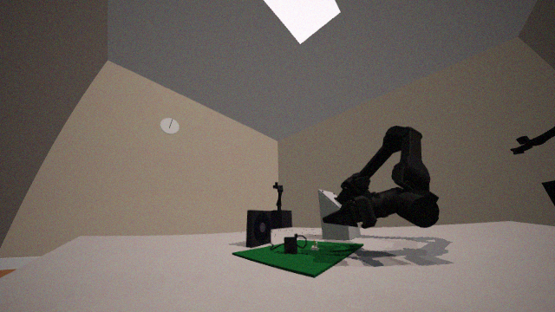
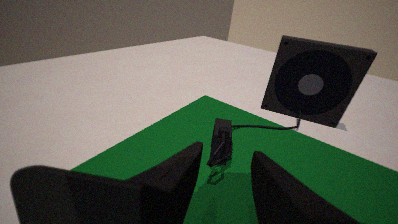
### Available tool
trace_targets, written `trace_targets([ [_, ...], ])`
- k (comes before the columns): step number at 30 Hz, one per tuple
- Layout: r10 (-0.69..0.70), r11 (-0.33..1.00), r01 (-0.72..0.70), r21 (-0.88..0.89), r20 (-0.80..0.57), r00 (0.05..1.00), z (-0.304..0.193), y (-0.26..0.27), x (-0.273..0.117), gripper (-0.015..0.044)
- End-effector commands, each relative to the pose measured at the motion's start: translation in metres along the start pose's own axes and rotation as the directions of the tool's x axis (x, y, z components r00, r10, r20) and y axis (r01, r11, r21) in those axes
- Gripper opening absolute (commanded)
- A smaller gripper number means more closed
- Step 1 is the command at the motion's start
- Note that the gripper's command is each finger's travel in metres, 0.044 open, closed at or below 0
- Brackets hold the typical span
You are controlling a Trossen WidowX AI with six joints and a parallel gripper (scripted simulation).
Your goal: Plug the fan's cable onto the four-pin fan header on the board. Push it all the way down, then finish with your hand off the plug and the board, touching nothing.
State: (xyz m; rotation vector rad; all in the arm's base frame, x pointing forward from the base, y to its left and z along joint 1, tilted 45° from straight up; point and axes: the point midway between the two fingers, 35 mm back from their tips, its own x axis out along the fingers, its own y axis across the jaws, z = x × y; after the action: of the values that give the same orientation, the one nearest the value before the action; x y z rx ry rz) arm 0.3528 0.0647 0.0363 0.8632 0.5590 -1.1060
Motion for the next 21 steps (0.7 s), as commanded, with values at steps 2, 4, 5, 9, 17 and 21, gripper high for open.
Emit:
trace_targets([
  [2,0.003,1.000,-0.003,0.003,0.000,1.000,0.005,-0.001,-0.010,0.0166],
  [4,-0.018,1.000,0.018,-0.011,-0.021,1.000,0.005,-0.002,-0.007,0.0219],
  [5,-0.033,0.999,0.033,-0.021,-0.037,0.999,0.006,-0.003,-0.005,0.0245],
  [9,-0.092,0.994,0.087,-0.062,-0.101,0.991,0.006,-0.007,0.003,0.0350],
  [17,-0.195,0.976,0.166,-0.140,-0.237,0.952,0.008,-0.015,0.015,0.0440],
  [21,-0.237,0.966,0.190,-0.176,-0.307,0.922,0.009,-0.018,0.020,0.0440],
])
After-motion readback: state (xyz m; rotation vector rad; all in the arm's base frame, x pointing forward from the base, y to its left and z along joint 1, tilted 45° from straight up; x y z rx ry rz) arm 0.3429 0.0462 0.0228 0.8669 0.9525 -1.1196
